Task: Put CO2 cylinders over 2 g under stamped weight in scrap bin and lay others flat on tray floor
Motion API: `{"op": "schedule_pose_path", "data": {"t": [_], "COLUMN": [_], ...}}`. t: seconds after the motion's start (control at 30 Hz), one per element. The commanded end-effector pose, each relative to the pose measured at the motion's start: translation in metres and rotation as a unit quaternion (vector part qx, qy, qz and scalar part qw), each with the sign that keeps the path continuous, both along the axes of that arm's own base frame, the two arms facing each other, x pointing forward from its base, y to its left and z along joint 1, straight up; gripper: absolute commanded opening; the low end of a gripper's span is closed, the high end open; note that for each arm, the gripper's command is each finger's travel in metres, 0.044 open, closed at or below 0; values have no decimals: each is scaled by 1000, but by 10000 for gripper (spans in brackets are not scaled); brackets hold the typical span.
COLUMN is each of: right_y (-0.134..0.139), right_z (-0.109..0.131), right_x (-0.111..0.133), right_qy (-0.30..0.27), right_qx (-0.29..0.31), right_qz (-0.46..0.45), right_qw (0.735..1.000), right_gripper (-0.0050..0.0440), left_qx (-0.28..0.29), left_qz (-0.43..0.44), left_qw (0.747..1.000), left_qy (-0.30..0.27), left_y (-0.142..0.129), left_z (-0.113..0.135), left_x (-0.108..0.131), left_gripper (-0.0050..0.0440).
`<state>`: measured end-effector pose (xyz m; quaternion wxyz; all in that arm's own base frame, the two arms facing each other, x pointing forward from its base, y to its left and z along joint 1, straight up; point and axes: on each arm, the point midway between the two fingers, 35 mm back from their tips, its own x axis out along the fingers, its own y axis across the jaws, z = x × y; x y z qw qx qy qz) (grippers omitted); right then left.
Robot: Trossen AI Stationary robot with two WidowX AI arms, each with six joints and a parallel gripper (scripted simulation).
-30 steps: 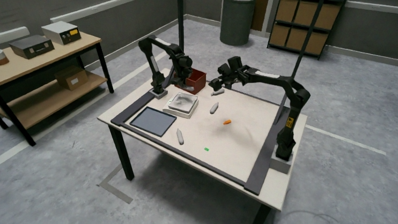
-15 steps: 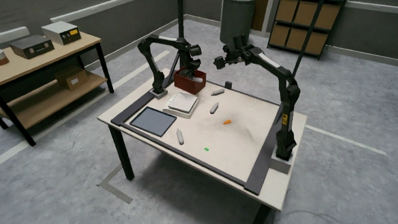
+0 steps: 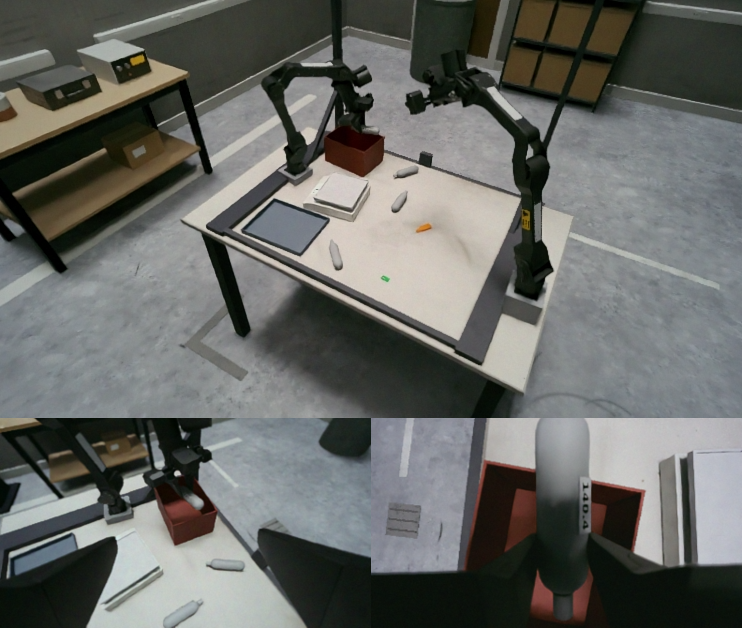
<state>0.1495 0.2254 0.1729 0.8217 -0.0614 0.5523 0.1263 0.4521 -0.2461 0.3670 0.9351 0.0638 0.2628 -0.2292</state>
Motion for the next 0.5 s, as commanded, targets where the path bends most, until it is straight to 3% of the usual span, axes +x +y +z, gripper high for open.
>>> {"op": "schedule_pose_path", "data": {"t": [0.0, 0.07, 0.23, 0.47], "right_y": [14, 11, 20, 3], "right_z": [-2, -10, -9, -26], "right_x": [-29, -48, -61, -56], "right_qy": [-6, 11, 31, 61], "right_qx": [-5, -21, -10, -29], "right_qz": [21, 33, 22, -33], "right_qw": [1000, 999, 999, 997], "right_gripper": [-50, -50, -50, -50], "left_qx": [-3, -3, -3, -5], "left_qz": [-3, -3, -3, -2], "left_qw": [1000, 1000, 1000, 1000], "left_qy": [-8, -8, -7, -10], "left_y": [-1, -1, -1, 1], "left_z": [11, 11, 11, 14], "left_x": [-3, -2, -3, -5], "left_gripper": [440, 440, 440, 440]}}
